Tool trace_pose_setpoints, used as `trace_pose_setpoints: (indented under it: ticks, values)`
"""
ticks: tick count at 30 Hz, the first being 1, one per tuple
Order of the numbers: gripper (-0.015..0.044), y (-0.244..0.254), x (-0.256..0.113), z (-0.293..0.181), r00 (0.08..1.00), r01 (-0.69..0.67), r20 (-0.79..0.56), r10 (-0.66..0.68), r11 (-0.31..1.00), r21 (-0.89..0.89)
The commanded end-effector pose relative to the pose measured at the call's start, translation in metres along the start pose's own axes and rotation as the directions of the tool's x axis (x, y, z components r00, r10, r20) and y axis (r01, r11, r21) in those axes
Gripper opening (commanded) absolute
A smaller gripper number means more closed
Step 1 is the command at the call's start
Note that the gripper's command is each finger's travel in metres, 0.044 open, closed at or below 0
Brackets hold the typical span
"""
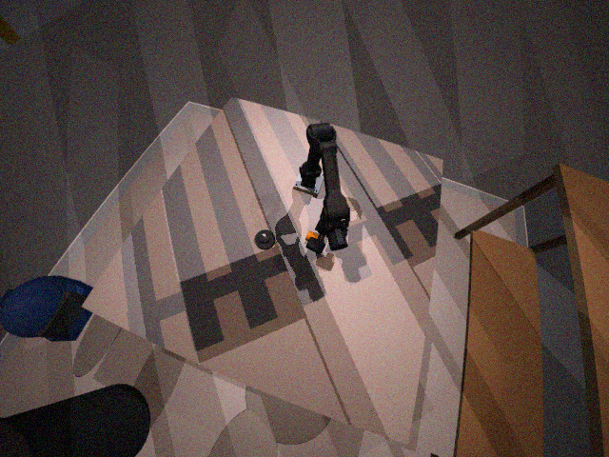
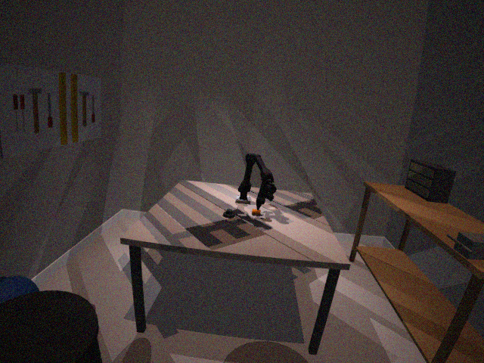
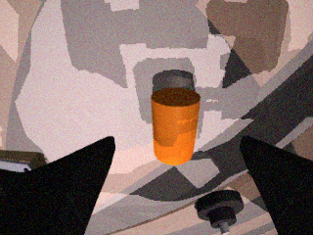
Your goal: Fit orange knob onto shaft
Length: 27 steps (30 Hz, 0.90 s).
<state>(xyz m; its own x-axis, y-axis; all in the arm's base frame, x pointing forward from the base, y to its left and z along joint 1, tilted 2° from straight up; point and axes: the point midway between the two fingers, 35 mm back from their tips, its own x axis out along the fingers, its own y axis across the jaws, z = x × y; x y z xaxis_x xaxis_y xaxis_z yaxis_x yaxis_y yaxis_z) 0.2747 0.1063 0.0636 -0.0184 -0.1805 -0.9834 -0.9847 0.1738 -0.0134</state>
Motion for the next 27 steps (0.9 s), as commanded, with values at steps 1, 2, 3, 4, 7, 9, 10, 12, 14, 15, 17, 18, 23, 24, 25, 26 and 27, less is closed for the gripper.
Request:
trace_pose_setpoints:
  ticks: [1,2,3,4,7,9,10,12,14,15,17,18,23,24,25,26,27]
  values:
    - [0.044,0.0,0.006,0.001,1.0,0.0,-0.004,0.0,1.0,-0.006]
    - [0.044,0.0,0.008,0.001,1.0,0.0,-0.004,0.0,1.0,-0.006]
    - [0.044,0.0,0.009,0.001,1.0,0.0,-0.004,0.0,1.0,-0.006]
    - [0.044,0.0,0.011,0.001,1.0,0.0,-0.004,0.0,1.0,-0.006]
    - [0.044,0.0,0.016,0.002,1.0,0.0,-0.004,0.0,1.0,-0.006]
    - [0.044,0.0,0.019,0.003,1.0,0.0,-0.004,0.0,1.0,-0.006]
    - [0.044,0.0,0.02,0.003,1.0,0.0,-0.004,0.0,1.0,-0.006]
    - [0.044,0.0,0.024,0.003,1.0,0.0,-0.004,0.0,1.0,-0.006]
    - [0.044,0.0,0.027,0.004,1.0,0.0,-0.004,0.0,1.0,-0.006]
    - [0.044,0.0,0.029,0.004,1.0,0.0,-0.004,0.0,1.0,-0.006]
    - [0.044,0.0,0.032,0.004,1.0,0.0,-0.004,0.0,1.0,-0.006]
    - [0.044,0.0,0.033,0.005,1.0,0.0,-0.004,0.0,1.0,-0.006]
    - [0.044,0.0,0.041,0.006,1.0,0.0,-0.004,0.0,1.0,-0.006]
    - [0.044,0.001,0.043,0.006,1.0,0.0,-0.004,0.0,1.0,-0.006]
    - [0.044,0.001,0.044,0.006,1.0,0.0,-0.004,0.0,1.0,-0.006]
    - [0.044,0.001,0.045,0.006,1.0,0.0,-0.004,0.0,1.0,-0.006]
    - [0.044,0.001,0.045,0.006,1.0,0.0,-0.004,0.0,1.0,-0.006]
